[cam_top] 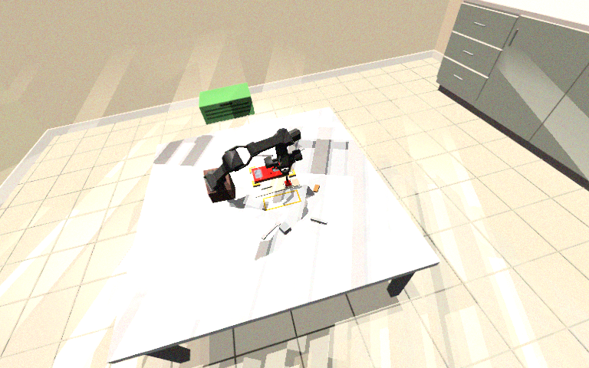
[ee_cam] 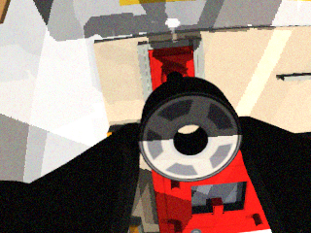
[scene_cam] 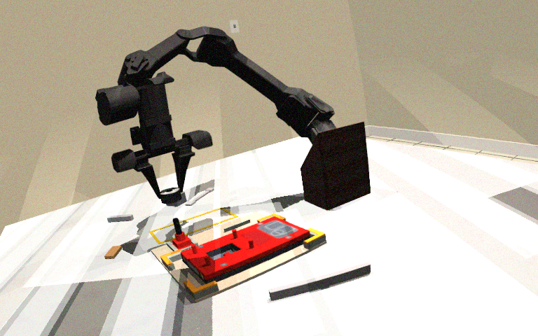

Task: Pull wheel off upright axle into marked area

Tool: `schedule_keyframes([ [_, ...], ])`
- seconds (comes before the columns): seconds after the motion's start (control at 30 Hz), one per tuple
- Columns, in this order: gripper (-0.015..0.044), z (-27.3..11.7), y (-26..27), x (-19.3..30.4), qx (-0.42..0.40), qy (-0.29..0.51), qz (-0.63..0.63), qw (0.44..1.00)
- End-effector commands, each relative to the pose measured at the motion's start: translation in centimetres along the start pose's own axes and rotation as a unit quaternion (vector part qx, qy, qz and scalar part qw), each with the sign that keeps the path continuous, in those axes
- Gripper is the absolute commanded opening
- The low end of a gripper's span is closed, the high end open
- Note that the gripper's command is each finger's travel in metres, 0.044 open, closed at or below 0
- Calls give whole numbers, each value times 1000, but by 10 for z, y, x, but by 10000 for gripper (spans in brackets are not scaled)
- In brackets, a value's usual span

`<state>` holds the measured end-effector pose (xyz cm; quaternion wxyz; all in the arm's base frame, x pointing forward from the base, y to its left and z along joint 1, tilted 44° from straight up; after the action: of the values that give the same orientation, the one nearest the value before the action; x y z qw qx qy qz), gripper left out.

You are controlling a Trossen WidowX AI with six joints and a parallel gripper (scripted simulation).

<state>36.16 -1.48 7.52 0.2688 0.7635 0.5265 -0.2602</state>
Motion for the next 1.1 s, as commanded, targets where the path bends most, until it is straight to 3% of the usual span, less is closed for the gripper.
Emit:
schedule_keyframes([
  [0.0, 0, 3, -1, -10, 4, -2, -1, 1000],
  [0.8, 0, -3, -27, -101, 4, -2, 1, 1000],
  [1.07, 0, 6, -29, -106, 4, -2, 1, 1000],
])
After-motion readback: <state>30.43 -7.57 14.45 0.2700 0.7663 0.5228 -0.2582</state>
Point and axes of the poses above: the point midway between the two fingers, 35 mm back from their tips, its own z axis out along the fingers, its own y axis across the jaws, x = y × z, the point moved 6 cm from there along -z, back along the fingers, and after that the axes turned 14 degrees about z, right-handed, at the moved point
